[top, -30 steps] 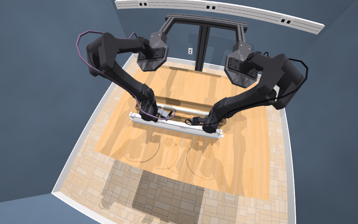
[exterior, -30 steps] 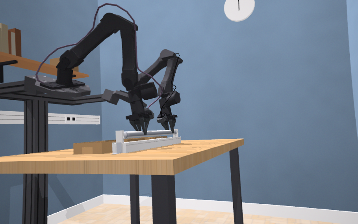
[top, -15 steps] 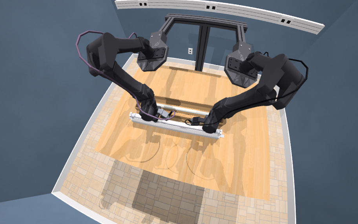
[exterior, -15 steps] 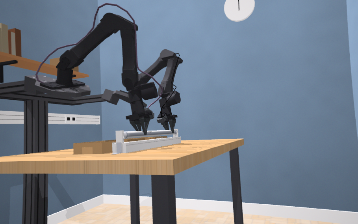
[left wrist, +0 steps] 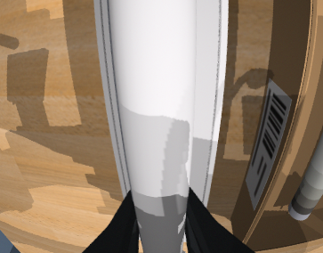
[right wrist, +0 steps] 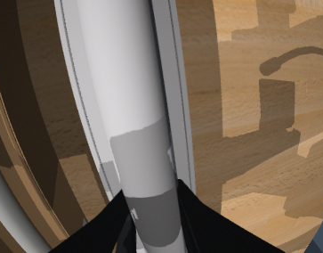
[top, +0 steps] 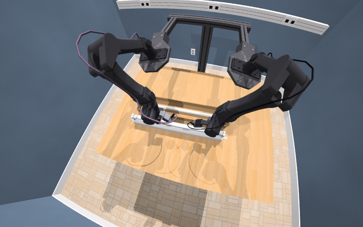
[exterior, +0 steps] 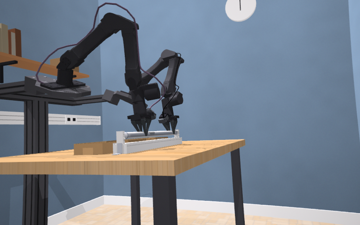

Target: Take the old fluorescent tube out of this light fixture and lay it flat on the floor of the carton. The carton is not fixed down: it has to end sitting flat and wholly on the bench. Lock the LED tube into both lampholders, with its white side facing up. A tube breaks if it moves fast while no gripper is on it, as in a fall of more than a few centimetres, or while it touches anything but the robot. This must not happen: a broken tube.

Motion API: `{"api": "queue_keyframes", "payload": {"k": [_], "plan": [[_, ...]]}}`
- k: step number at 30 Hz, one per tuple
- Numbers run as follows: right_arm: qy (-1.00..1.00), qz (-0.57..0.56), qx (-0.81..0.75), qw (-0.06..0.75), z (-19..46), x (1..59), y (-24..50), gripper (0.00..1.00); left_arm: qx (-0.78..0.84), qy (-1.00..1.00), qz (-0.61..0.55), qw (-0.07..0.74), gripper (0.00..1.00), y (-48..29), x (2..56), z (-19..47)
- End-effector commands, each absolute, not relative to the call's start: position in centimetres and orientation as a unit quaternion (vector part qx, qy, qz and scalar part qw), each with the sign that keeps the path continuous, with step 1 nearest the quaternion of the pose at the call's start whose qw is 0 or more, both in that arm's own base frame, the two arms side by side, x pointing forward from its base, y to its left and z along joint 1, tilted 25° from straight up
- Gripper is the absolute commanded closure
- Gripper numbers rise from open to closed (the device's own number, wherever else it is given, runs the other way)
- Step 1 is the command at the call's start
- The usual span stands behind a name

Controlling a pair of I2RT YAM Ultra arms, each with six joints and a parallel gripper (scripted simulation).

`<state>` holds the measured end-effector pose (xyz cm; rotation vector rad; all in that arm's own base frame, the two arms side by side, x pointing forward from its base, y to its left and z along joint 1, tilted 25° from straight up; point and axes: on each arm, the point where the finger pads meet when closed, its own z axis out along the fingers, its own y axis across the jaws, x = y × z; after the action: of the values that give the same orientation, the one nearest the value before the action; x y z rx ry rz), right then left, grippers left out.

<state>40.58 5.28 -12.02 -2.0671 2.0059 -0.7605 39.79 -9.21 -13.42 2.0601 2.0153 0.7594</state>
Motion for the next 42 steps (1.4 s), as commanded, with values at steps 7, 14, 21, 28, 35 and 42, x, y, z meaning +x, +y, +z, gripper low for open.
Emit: {"api": "queue_keyframes", "payload": {"k": [7,14,21,28,35,42], "plan": [[0.686,-0.211,-0.695,0.041,-12.7,40.1,5.2,0.89,0.690,0.690,0.213,0.041,0.89,-8.9,39.4,-13.9],[0.687,-0.206,-0.695,0.042,-12.0,41.2,5.8,0.89,0.693,0.690,0.205,0.042,0.89,-9.9,40.3,-13.4],[0.695,-0.183,-0.695,0.016,-12.2,40.6,5.4,0.89,0.691,0.699,0.182,0.015,0.89,-9.3,39.8,-13.5],[0.703,-0.160,-0.693,-0.009,-12.1,40.5,5.2,0.89,0.691,0.705,0.159,-0.010,0.89,-9.2,39.6,-13.4],[0.707,-0.150,-0.691,-0.017,-12.0,40.9,5.2,0.89,0.689,0.710,0.148,-0.017,0.89,-9.2,40.1,-13.3],[0.708,-0.129,-0.693,-0.039,-11.9,40.8,5.5,0.89,0.691,0.711,0.126,-0.039,0.89,-9.5,39.9,-13.3]]}}
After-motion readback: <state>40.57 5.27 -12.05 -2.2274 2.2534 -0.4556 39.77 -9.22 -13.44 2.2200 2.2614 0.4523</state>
